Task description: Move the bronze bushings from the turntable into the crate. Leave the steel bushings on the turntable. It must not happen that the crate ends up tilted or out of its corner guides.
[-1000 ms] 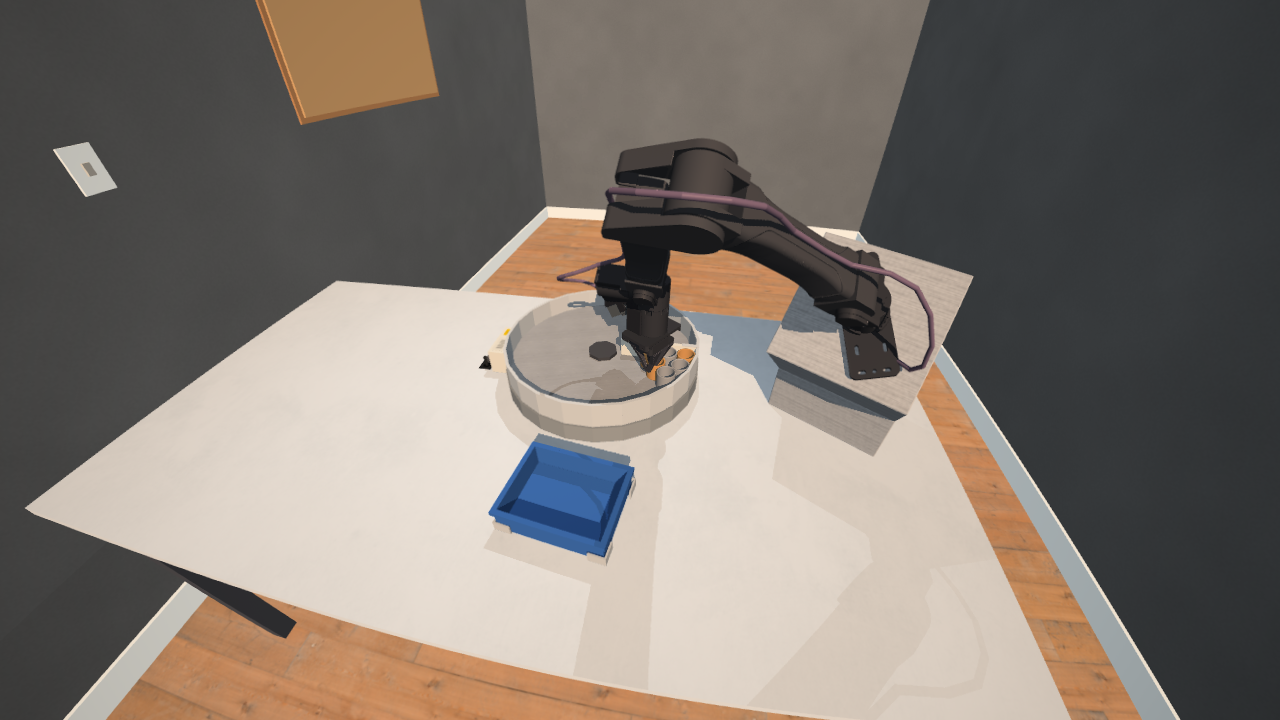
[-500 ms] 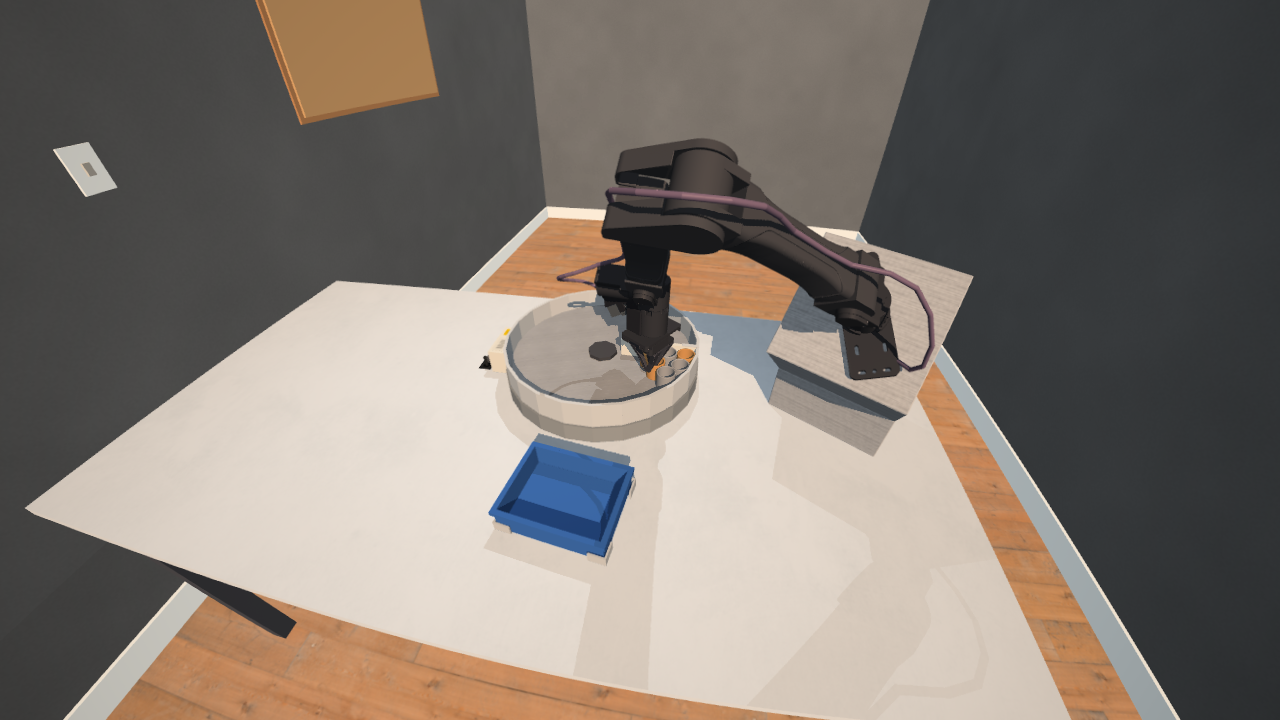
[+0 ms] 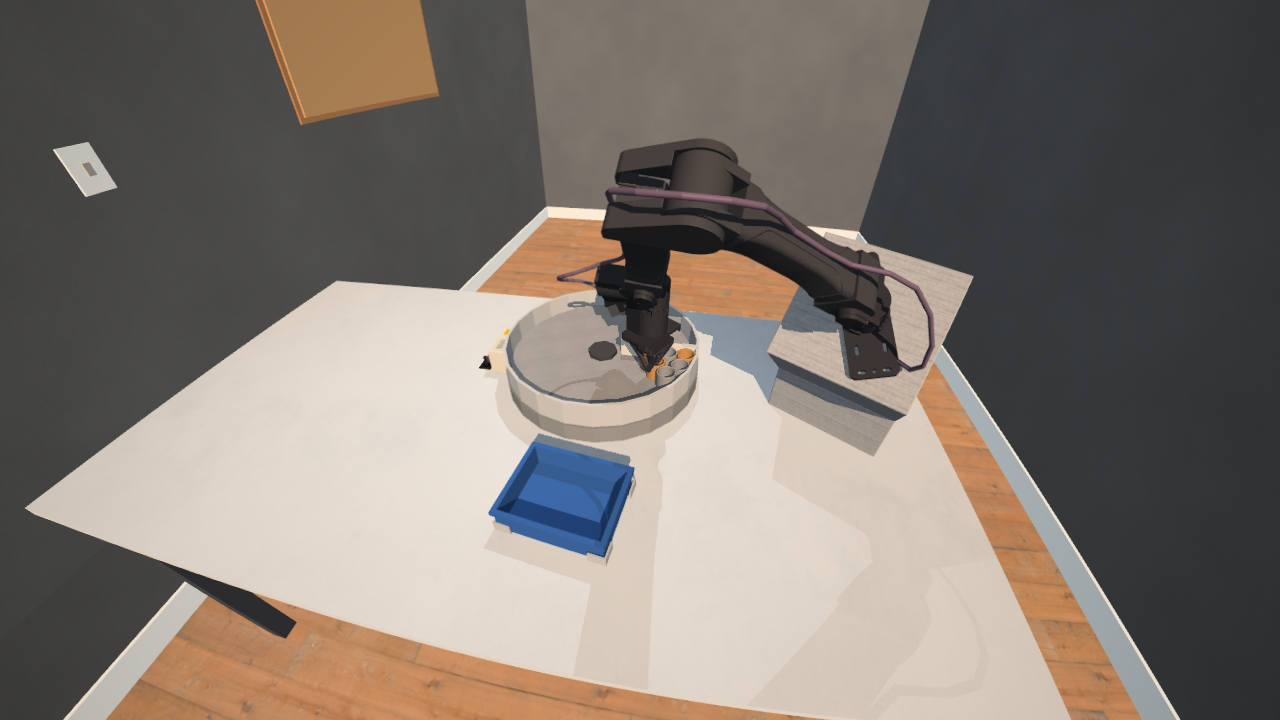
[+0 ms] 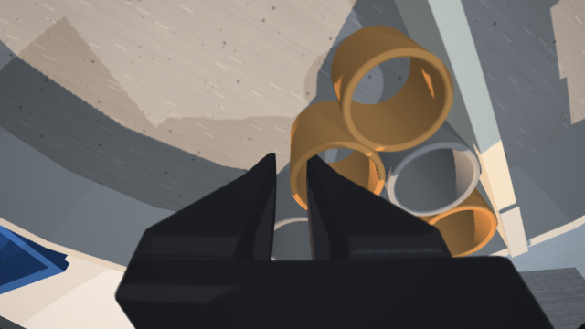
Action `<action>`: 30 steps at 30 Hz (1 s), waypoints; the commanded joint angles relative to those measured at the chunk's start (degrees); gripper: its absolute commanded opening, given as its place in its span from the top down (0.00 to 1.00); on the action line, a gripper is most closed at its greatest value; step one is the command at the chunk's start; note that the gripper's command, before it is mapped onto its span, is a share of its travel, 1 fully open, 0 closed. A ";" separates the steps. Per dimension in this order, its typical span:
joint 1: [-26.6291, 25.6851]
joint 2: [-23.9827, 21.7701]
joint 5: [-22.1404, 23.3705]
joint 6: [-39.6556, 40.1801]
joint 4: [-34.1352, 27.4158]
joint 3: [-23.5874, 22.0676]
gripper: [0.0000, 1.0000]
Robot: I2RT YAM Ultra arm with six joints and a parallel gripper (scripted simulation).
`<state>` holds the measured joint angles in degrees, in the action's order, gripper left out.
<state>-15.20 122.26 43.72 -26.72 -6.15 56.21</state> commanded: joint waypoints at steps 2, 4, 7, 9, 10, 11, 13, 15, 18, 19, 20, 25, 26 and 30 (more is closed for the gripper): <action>-0.04 1.21 -0.68 -0.53 1.23 -1.74 0.85; 0.29 1.33 -0.71 -0.65 1.42 -1.74 0.85; -0.13 1.48 -0.59 -0.86 1.71 -1.73 0.85; -0.28 1.52 -0.59 -0.90 1.77 -1.72 0.85; -0.28 1.55 -0.55 -0.90 1.78 -1.71 0.85; -0.28 1.55 -0.55 -0.90 1.78 -1.71 0.85; -0.28 1.59 -0.52 -0.71 1.80 -1.68 0.85; -0.28 1.59 -0.52 -0.69 1.80 -1.68 0.85; -0.28 1.59 -0.52 -0.69 1.80 -1.68 0.85; -0.28 1.59 -0.52 -0.69 1.80 -1.68 0.85; -0.28 1.59 -0.52 -0.69 1.80 -1.68 0.85; -0.28 1.59 -0.52 -0.69 1.81 -1.68 0.85; -0.28 1.59 -0.52 -0.69 1.81 -1.68 0.85; -0.28 1.59 -0.52 -0.69 1.81 -1.68 0.85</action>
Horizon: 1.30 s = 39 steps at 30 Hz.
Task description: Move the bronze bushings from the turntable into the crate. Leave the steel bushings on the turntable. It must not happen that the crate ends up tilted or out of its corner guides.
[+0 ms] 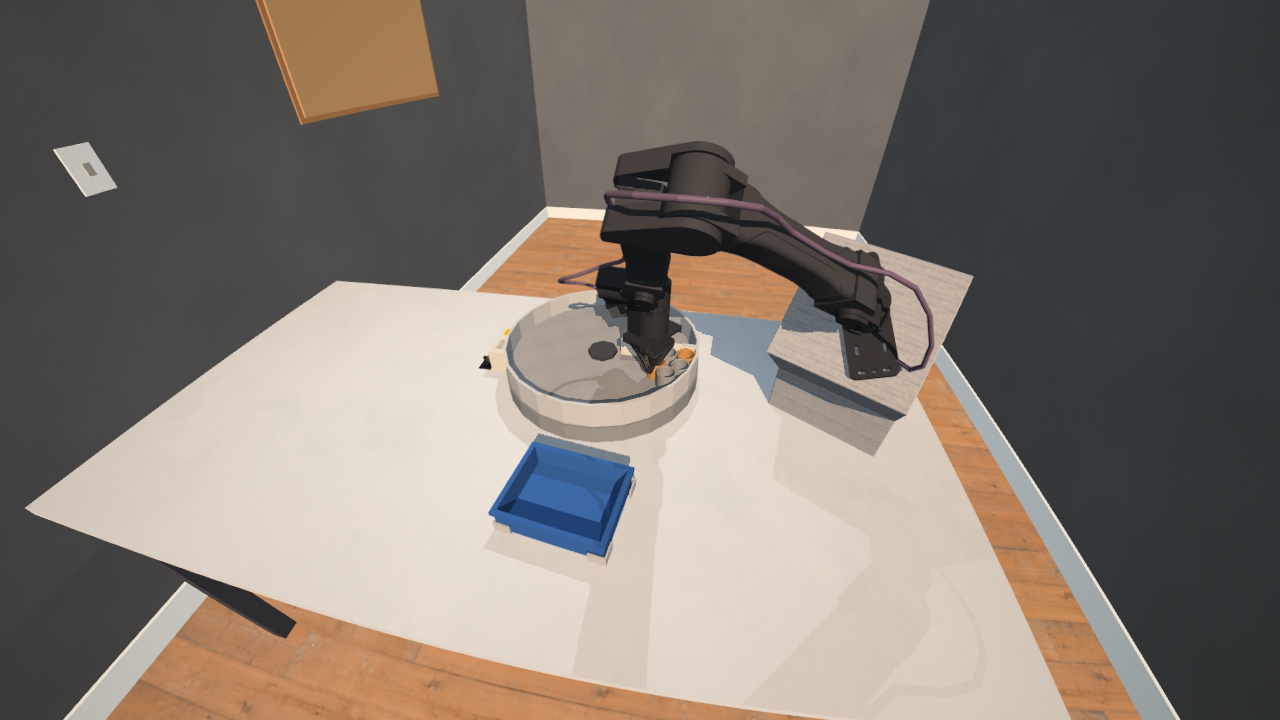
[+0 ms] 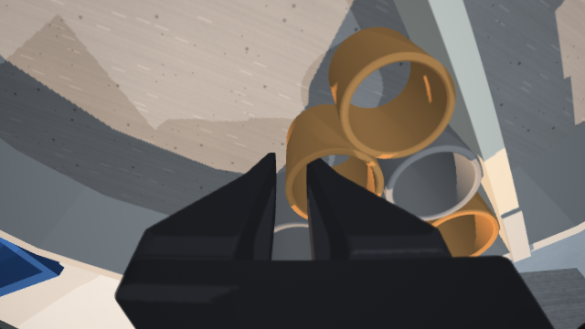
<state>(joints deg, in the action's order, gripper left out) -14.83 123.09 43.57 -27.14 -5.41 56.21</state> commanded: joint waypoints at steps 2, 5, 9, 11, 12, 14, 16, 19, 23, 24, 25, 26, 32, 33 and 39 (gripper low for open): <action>-0.65 0.76 -0.36 -0.28 1.06 -1.68 0.85; -0.65 0.76 -0.36 -0.28 1.06 -1.68 0.85; -0.65 0.76 -0.36 -0.28 1.06 -1.68 0.85; -0.65 0.76 -0.36 -0.28 1.06 -1.68 0.85; -0.65 0.76 -0.36 -0.28 1.06 -1.68 0.85; -0.65 0.77 -0.23 -0.28 1.06 -1.68 1.00; -0.65 0.77 -0.23 -0.28 1.06 -1.68 1.00; -0.65 0.78 -0.12 -0.26 1.06 -1.68 1.00; -0.65 0.79 -0.02 -0.26 1.06 -1.68 1.00; -0.65 0.79 -0.02 -0.26 1.06 -1.68 1.00; -0.65 0.79 -0.02 -0.26 1.06 -1.68 1.00; -0.65 0.79 -0.02 -0.26 1.06 -1.68 1.00; -0.65 0.79 -0.02 -0.26 1.06 -1.68 1.00; -0.65 0.79 -0.02 -0.26 1.06 -1.68 1.00; -0.65 0.79 -0.02 -0.26 1.06 -1.68 1.00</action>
<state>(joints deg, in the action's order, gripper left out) -14.87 123.04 43.44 -27.16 -5.17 55.86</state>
